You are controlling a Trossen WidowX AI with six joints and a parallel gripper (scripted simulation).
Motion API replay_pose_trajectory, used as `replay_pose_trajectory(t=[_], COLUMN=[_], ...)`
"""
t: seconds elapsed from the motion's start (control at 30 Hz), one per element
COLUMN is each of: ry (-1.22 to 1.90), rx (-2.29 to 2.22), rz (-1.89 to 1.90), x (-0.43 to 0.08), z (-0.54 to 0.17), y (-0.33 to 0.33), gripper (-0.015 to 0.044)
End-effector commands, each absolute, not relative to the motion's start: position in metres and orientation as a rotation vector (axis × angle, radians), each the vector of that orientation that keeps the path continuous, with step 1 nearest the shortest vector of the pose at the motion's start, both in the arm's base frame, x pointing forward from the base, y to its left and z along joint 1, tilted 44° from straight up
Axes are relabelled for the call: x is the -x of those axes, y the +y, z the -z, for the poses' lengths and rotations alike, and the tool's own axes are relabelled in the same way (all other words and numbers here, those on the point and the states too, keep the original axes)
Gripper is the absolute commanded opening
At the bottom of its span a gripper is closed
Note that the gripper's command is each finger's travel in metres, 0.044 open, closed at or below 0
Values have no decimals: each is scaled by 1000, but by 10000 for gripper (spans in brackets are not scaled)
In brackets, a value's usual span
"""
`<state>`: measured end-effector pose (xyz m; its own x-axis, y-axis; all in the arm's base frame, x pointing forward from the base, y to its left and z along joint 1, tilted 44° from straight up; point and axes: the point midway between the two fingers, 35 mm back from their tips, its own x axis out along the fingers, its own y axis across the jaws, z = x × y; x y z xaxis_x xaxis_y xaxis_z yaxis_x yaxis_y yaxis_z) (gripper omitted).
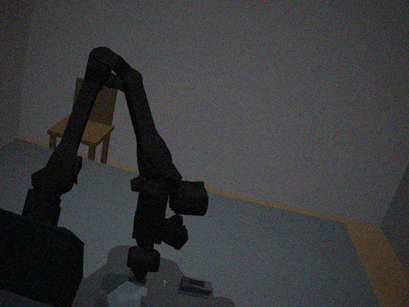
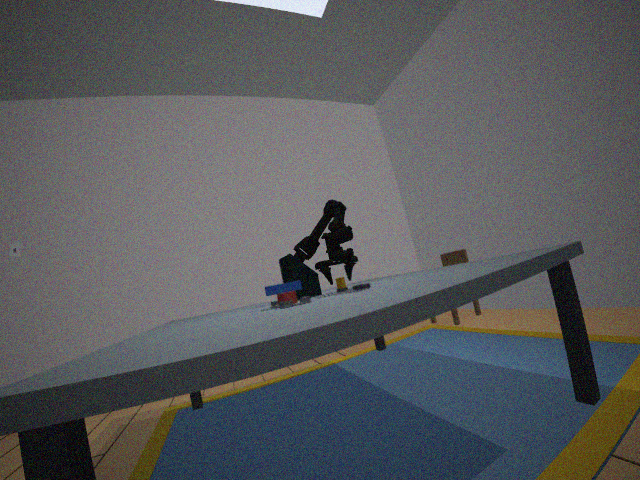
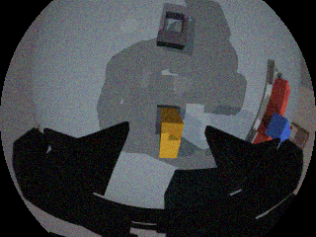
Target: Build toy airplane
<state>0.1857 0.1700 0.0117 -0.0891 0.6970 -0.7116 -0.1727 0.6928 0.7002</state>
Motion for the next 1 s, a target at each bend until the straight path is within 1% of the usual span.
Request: replay_pose_trajectory(t=[0.0,0.27,0.73,0.97], ry=[1503,1503,1503,1503], rx=[-455,-457,-457,-457], rz=[-764,-766,-766,-766], x=[-182,-180,-180,-180], z=[-6,0,0,0], y=[174,181,181,181], gripper=[440,440,72,26])
